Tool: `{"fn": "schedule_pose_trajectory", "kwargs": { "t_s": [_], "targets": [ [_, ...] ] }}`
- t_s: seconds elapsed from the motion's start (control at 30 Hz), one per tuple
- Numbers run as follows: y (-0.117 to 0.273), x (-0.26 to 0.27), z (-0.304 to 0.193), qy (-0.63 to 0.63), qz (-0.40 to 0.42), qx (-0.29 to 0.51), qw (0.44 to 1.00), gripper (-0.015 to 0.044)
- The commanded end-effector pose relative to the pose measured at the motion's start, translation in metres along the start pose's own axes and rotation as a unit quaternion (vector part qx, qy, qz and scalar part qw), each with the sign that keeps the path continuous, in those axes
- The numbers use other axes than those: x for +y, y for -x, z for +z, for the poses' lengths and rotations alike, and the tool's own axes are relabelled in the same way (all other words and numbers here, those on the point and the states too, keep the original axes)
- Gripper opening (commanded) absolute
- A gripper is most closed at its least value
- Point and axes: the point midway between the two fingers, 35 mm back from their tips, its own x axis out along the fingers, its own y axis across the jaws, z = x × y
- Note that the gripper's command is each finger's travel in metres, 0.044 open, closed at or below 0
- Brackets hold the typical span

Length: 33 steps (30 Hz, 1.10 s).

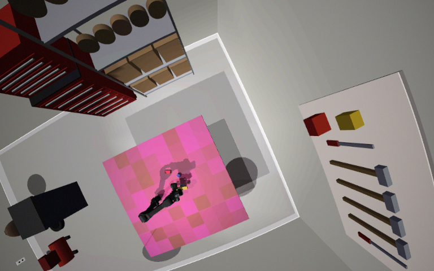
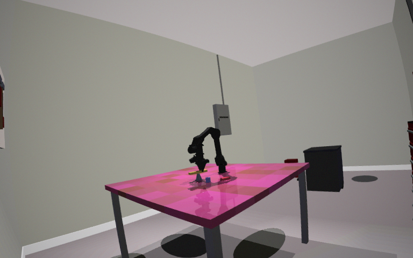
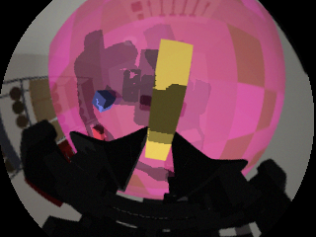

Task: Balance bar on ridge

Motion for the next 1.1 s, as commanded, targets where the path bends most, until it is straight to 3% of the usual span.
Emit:
{"fn": "schedule_pose_trajectory", "kwargs": {
  "t_s": [0.0,0.57,0.77,1.07],
  "targets": [
    [0.0000,0.0000,0.0000,0.000,0.000,0.000,1.000,0.0000],
    [0.0000,0.0000,0.0000,0.000,0.000,0.000,1.000,0.0000],
    [0.0000,0.0000,0.0000,0.000,0.000,0.000,1.000,0.0157],
    [0.0000,0.0000,0.0000,0.000,0.000,0.000,1.000,0.0167]
  ]
}}
